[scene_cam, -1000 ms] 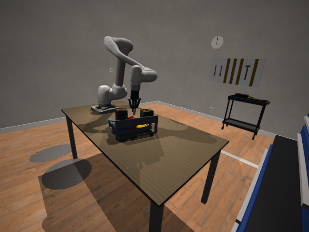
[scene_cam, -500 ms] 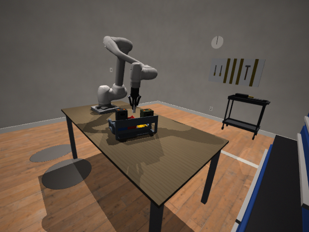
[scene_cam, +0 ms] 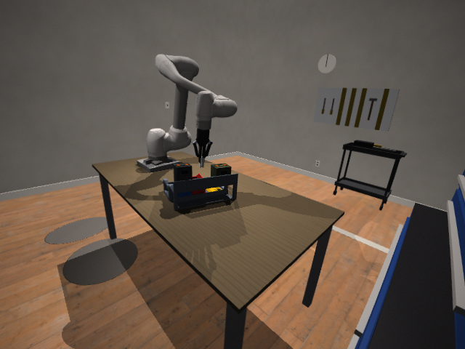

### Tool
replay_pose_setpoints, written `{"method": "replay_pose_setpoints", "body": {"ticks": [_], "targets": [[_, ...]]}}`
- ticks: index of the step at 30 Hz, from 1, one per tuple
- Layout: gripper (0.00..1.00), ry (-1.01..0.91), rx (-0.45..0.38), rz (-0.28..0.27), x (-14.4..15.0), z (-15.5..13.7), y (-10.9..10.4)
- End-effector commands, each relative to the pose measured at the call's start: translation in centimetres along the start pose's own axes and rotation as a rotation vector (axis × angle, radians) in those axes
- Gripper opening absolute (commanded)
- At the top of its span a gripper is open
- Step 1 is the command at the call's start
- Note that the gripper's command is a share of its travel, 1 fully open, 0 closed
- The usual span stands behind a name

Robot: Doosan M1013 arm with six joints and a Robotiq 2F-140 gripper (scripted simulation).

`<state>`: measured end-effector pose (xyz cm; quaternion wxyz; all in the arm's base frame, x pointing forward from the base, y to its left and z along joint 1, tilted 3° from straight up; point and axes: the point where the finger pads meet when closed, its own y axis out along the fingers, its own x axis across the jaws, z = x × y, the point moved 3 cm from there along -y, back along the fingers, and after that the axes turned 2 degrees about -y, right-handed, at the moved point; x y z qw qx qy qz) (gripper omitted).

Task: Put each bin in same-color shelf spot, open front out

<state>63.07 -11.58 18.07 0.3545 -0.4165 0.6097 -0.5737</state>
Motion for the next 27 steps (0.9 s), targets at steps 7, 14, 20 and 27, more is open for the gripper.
{"method": "replay_pose_setpoints", "body": {"ticks": [7, 14, 20, 27], "targets": [[0.15, 0.0, 0.0, 0.0, 0.0, -0.07, -0.56], [0.15, 0.0, 0.0, 0.0, 0.0, -0.08, -0.66], [0.15, 0.0, 0.0, 0.0, 0.0, -0.08, -0.68], [0.1, 0.0, 0.0, 0.0, 0.0, -0.08, -0.68]]}}
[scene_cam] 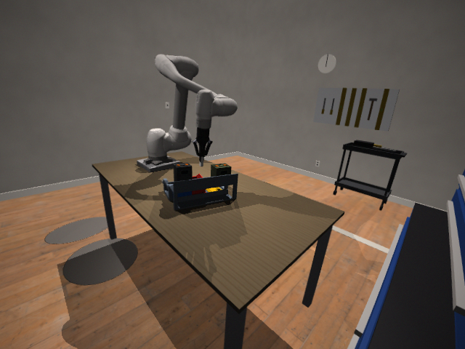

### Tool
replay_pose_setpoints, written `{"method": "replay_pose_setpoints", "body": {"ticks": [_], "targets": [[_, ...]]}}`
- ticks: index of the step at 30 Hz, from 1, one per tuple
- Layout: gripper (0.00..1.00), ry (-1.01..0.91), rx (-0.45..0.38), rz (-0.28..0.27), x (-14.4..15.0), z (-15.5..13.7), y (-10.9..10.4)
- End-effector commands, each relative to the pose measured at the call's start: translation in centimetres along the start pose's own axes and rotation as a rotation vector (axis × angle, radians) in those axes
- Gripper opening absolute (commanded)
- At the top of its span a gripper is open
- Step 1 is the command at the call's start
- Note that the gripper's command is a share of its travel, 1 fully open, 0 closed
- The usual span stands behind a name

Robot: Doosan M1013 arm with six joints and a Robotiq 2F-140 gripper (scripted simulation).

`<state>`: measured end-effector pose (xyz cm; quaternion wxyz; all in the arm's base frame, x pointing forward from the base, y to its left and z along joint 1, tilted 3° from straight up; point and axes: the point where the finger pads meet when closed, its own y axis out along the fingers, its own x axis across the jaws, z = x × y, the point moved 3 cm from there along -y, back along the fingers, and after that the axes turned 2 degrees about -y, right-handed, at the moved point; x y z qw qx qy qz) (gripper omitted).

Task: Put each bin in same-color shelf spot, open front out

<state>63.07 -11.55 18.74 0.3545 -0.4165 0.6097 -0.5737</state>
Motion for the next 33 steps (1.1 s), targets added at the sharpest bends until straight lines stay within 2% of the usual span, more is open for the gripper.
{"method": "replay_pose_setpoints", "body": {"ticks": [1, 33], "targets": [[0.1, 0.0, 0.0, 0.0, 0.0, 0.0, -0.01], [0.1, -0.036, 0.003, 0.0, 0.11, -0.29, 0.05]]}}
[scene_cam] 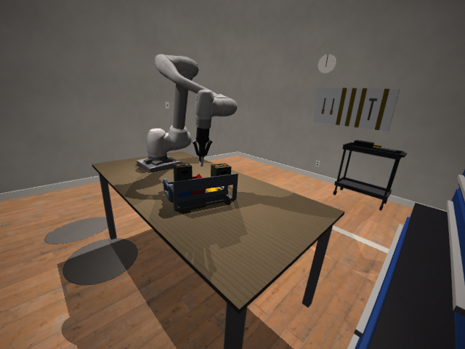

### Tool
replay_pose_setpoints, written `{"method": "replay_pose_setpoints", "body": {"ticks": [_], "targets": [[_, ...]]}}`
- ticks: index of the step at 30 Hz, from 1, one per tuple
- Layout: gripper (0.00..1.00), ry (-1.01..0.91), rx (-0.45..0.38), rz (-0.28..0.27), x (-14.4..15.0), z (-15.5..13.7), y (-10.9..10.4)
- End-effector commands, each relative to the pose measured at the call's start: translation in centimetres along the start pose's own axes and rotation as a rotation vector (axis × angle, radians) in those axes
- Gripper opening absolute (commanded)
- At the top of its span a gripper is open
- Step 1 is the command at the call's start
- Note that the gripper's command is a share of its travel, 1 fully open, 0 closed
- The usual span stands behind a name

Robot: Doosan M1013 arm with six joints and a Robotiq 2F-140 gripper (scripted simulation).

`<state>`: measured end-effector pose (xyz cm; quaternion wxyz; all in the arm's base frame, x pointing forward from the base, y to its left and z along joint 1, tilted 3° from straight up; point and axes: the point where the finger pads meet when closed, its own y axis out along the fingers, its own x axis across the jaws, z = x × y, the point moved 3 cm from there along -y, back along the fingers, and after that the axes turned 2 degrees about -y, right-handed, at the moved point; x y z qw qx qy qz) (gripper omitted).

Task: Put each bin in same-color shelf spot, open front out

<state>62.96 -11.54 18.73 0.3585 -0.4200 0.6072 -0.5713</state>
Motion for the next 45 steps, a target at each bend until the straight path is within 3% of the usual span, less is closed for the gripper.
{"method": "replay_pose_setpoints", "body": {"ticks": [1, 16, 18, 19, 35, 45], "targets": [[0.1, -0.024, 0.002, 0.0, 0.1, -0.2, 0.0], [0.1, -0.542, 0.038, -0.012, 1.5, -4.3, 1.0], [0.1, -0.542, 0.038, -0.012, 1.5, -4.3, 1.0], [0.1, -0.636, 0.044, -0.017, 1.8, -5.1, 1.2], [0.1, -1.066, 0.068, -0.044, 2.9, -8.6, 2.3], [0.1, -1.431, 0.082, -0.078, 3.8, -11.6, 3.3]]}}
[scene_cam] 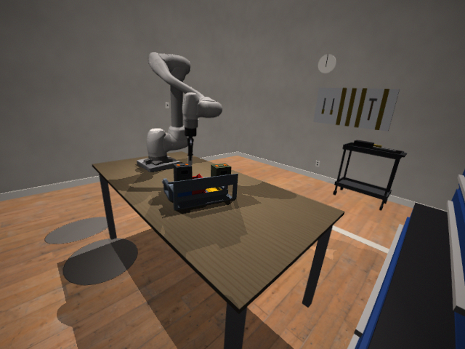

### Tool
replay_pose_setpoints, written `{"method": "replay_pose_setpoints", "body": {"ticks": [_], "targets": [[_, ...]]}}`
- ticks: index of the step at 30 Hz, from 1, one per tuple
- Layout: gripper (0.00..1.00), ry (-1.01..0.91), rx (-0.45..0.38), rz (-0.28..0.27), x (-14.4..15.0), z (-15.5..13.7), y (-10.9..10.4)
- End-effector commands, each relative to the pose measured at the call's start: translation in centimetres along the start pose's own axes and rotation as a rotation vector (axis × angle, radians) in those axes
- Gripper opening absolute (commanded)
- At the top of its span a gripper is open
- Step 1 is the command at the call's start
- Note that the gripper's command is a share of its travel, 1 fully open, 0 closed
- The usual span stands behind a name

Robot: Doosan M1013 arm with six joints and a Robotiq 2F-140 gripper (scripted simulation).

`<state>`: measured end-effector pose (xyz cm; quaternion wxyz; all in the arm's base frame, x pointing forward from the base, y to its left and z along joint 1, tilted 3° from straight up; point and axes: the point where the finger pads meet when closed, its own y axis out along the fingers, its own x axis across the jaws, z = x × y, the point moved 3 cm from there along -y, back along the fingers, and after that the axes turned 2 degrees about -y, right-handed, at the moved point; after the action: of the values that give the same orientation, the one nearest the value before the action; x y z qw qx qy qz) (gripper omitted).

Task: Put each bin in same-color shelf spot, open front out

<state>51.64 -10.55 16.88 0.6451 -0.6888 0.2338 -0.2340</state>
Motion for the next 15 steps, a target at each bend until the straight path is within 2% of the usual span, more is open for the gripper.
{"method": "replay_pose_setpoints", "body": {"ticks": [1, 5, 15], "targets": [[0.1, -0.167, 0.015, -0.009, -1.2, -0.78, 0.34], [0.1, -0.256, 0.015, -0.016, -1.89, -1.19, 0.56], [0.1, -0.26, 0.015, -0.016, -1.92, -1.21, 0.57]]}}
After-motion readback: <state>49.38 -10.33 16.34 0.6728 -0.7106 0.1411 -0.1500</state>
